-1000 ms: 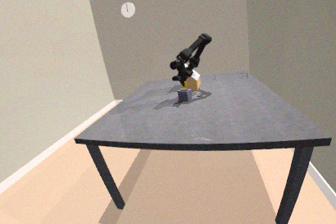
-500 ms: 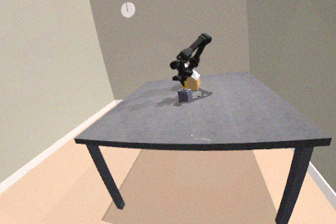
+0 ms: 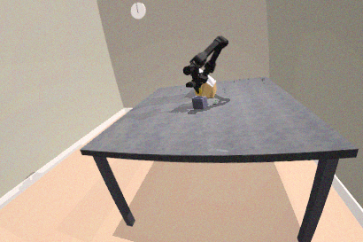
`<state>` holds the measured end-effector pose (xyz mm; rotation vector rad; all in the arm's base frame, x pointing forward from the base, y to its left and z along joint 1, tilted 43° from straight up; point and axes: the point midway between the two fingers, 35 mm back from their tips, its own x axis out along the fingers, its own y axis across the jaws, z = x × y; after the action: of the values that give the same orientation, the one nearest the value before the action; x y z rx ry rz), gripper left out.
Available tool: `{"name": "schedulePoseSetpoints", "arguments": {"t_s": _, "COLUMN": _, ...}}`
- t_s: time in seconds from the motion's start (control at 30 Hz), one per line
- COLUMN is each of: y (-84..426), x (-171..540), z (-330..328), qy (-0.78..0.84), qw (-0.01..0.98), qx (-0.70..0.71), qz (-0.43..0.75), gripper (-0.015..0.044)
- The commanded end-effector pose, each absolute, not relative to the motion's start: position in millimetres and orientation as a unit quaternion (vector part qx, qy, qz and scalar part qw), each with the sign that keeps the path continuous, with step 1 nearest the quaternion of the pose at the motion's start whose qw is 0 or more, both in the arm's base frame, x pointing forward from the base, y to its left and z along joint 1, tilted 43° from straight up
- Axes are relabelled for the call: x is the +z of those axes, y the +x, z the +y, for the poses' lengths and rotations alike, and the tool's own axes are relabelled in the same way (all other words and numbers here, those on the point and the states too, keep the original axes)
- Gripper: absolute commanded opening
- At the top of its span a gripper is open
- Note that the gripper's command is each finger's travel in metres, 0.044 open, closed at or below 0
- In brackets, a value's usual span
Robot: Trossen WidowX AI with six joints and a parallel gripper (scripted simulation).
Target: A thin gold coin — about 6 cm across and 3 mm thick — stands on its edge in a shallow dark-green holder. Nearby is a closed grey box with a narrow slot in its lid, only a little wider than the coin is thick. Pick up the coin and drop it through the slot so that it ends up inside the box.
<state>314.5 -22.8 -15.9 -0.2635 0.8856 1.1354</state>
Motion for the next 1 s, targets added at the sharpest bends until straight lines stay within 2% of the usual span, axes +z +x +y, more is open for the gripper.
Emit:
{"name": "schedulePoseSetpoints", "arguments": {"t_s": 0.0, "y": 314, "x": -16, "z": -22, "qy": -0.119, "qw": 0.744, "qx": 0.518, "qz": 0.405, "gripper": 0.0}}
{"name": "schedulePoseSetpoints", "arguments": {"t_s": 0.97, "y": 316, "x": -28, "z": -10, "qy": -0.118, "qw": 0.744, "qx": 0.518, "qz": 0.406, "gripper": 0.0}}
